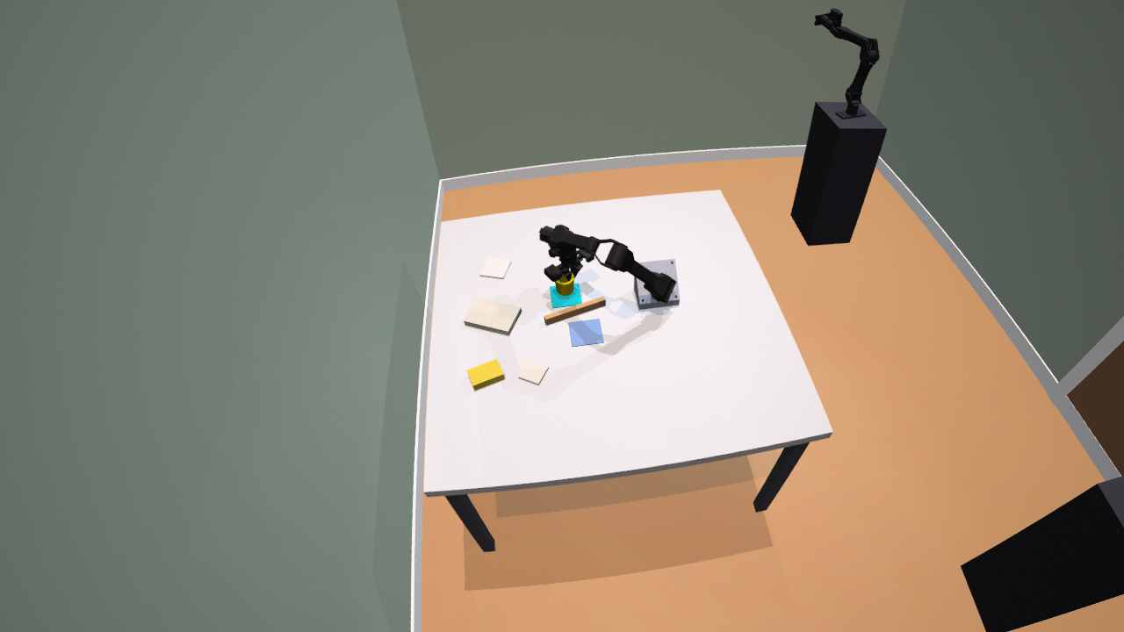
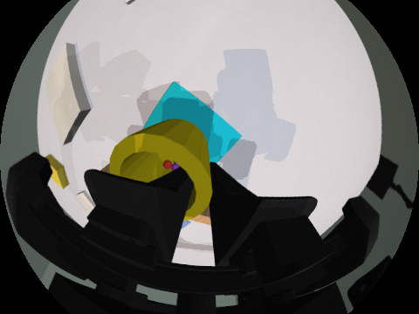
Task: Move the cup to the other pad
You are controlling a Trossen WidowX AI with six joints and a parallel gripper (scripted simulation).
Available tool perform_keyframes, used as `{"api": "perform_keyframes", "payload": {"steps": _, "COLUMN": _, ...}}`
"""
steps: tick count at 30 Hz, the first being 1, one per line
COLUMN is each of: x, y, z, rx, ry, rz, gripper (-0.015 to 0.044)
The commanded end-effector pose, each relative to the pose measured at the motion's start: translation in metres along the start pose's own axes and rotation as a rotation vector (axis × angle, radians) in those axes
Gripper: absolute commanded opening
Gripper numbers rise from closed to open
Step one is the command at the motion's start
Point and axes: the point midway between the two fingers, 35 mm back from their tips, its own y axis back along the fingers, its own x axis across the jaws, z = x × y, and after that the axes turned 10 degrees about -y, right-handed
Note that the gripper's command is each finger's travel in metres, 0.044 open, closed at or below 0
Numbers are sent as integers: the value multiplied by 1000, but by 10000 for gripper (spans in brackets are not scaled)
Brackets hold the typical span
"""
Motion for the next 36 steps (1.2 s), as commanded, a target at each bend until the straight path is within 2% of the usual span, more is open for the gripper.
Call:
{"api": "perform_keyframes", "payload": {"steps": 1, "x": 0, "y": -9, "z": -1, "rx": 6, "ry": -5, "rz": 0, "gripper": 0}}
{"api": "perform_keyframes", "payload": {"steps": 11, "x": -1, "y": -22, "z": -1, "rx": 6, "ry": -4, "rz": 0, "gripper": 0}}
{"api": "perform_keyframes", "payload": {"steps": 27, "x": -1, "y": -20, "z": -1, "rx": 3, "ry": 0, "rz": -1, "gripper": 0}}
{"api": "perform_keyframes", "payload": {"steps": 32, "x": -1, "y": -20, "z": -1, "rx": 3, "ry": 0, "rz": -1, "gripper": 131}}
{"api": "perform_keyframes", "payload": {"steps": 36, "x": -1, "y": -20, "z": -1, "rx": 3, "ry": 0, "rz": -1, "gripper": 147}}
